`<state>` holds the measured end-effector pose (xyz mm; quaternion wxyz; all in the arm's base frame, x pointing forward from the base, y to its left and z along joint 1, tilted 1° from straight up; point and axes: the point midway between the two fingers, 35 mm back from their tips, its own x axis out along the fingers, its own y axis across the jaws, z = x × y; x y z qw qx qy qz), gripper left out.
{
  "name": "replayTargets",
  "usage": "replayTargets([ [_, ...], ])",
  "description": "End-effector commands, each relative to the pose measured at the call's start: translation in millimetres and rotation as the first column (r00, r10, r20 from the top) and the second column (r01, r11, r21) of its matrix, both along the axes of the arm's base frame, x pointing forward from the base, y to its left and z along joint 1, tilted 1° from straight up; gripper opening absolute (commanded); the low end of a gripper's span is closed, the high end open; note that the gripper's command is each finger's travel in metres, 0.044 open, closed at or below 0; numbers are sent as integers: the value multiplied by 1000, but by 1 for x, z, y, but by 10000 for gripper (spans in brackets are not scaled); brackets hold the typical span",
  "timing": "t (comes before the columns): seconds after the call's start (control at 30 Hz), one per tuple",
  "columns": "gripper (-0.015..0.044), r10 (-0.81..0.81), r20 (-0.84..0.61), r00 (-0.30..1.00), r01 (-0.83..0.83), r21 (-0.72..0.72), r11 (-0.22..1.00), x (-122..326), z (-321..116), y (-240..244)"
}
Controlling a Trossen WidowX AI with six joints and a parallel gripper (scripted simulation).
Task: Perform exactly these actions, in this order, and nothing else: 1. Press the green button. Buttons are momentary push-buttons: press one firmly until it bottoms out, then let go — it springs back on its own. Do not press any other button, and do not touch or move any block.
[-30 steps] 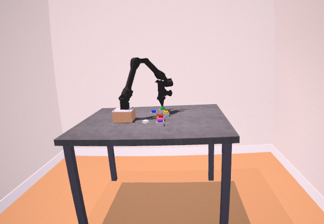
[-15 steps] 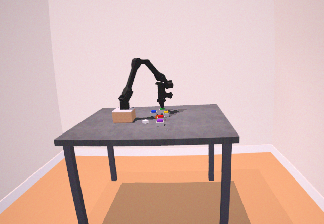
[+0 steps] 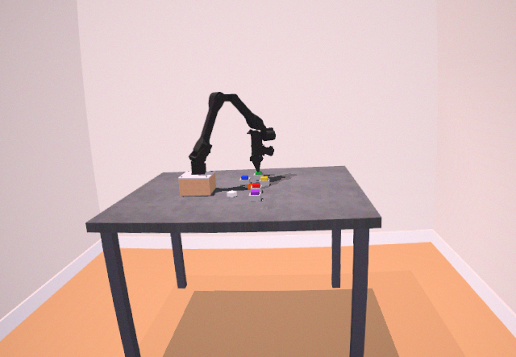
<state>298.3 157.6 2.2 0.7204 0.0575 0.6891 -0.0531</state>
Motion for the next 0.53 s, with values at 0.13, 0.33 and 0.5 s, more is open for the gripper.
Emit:
replayTargets([
  [0.13, 20, -3, 5, 1000, 3, 9, 1000, 0, 27, 1],
  [0.33, 178, -3, 3, 1000, 3, 9, 1000, -28, 85, 3],
  [0.5, 283, -3, 3, 1000, 3, 9, 1000, -29, 87, 3],
])
